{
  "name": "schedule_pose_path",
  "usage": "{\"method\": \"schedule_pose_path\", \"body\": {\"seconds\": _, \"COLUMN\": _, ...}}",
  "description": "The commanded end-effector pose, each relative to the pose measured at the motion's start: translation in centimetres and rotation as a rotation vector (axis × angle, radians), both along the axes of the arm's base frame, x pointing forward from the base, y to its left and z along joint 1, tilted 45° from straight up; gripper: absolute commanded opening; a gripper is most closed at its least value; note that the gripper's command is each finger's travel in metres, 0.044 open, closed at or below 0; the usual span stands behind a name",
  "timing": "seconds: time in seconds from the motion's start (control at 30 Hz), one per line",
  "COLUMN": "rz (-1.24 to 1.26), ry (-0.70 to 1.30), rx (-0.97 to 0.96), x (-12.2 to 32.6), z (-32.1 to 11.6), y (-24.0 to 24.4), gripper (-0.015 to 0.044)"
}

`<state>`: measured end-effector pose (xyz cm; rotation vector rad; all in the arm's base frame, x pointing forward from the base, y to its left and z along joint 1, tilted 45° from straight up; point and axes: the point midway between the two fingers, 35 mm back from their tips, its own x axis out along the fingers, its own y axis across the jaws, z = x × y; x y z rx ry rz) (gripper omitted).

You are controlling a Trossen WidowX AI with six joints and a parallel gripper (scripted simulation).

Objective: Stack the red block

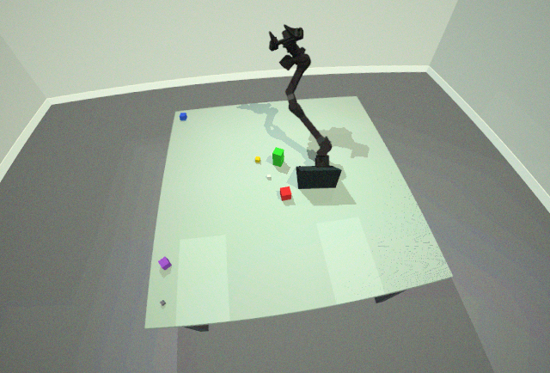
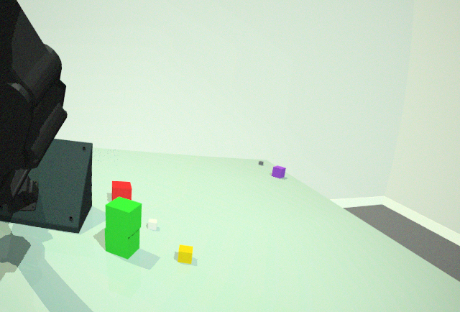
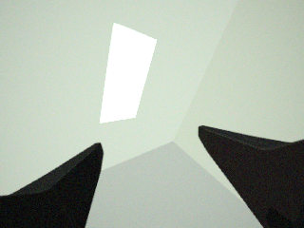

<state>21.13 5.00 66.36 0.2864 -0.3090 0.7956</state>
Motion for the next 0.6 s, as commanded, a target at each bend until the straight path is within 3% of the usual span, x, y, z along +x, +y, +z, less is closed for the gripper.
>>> {"method": "schedule_pose_path", "body": {"seconds": 0.0, "rz": -0.002, "ry": -0.003, "rx": 0.001, "x": -0.1, "z": 0.1, "y": 0.0, "gripper": 0.0426}}
{"method": "schedule_pose_path", "body": {"seconds": 0.2, "rz": -0.052, "ry": -0.088, "rx": 0.022, "x": -3.3, "z": 1.8, "y": 0.1, "gripper": 0.0440}}
{"method": "schedule_pose_path", "body": {"seconds": 0.57, "rz": -0.135, "ry": -0.360, "rx": 0.033, "x": -14.6, "z": 4.7, "y": 4.9, "gripper": 0.0440}}
